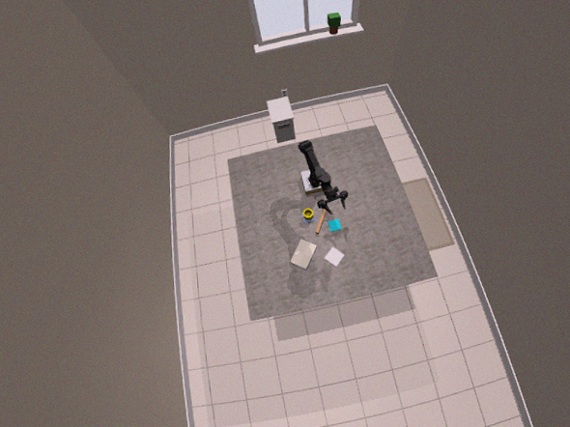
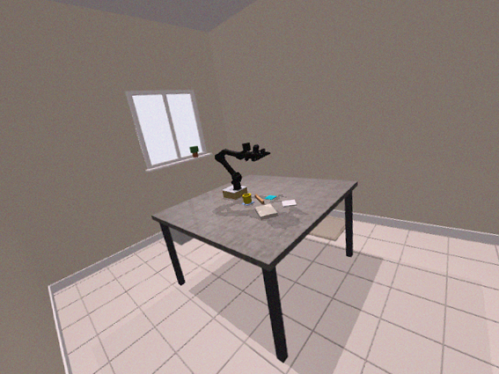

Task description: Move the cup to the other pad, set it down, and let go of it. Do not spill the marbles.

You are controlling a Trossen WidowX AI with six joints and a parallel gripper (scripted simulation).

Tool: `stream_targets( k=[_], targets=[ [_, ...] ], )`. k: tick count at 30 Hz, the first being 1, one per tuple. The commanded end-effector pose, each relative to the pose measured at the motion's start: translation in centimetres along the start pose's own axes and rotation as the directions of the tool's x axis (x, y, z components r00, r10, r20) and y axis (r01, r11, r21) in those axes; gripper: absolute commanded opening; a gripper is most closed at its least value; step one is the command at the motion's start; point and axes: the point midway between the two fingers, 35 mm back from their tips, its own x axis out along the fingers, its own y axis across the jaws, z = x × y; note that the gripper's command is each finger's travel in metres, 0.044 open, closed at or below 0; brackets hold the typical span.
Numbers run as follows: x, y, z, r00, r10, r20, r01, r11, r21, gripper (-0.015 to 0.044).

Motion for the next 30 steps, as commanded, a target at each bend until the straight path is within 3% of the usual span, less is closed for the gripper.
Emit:
stream_targets(
  k=[1,5,9,10,14,20,30],
  targets=[
    [0.1,-0.2,-0.4,1.0,-0.006,-0.017,0.006,1.0,-0.017,0.0374],
    [0.5,-4.5,-7.8,0.927,-0.13,-0.351,0.007,0.943,-0.332,0.0269],
    [-1.7,-8.3,-14.2,0.749,-0.21,-0.628,-0.174,0.852,-0.493,0.0167],
    [-2.6,-9.1,-15.6,0.69,-0.221,-0.689,-0.238,0.83,-0.504,0.0167],
    [-7.1,-11.4,-20.2,0.433,-0.214,-0.876,-0.494,0.756,-0.429,0.0167],
    [-14.7,-12.3,-23.8,0.041,-0.069,-0.997,-0.765,0.639,-0.075,0.0167],
    [-15.9,-12.3,-24.0,0.005,-0.047,-0.999,-0.781,0.624,-0.033,0.0167]
  ],
)
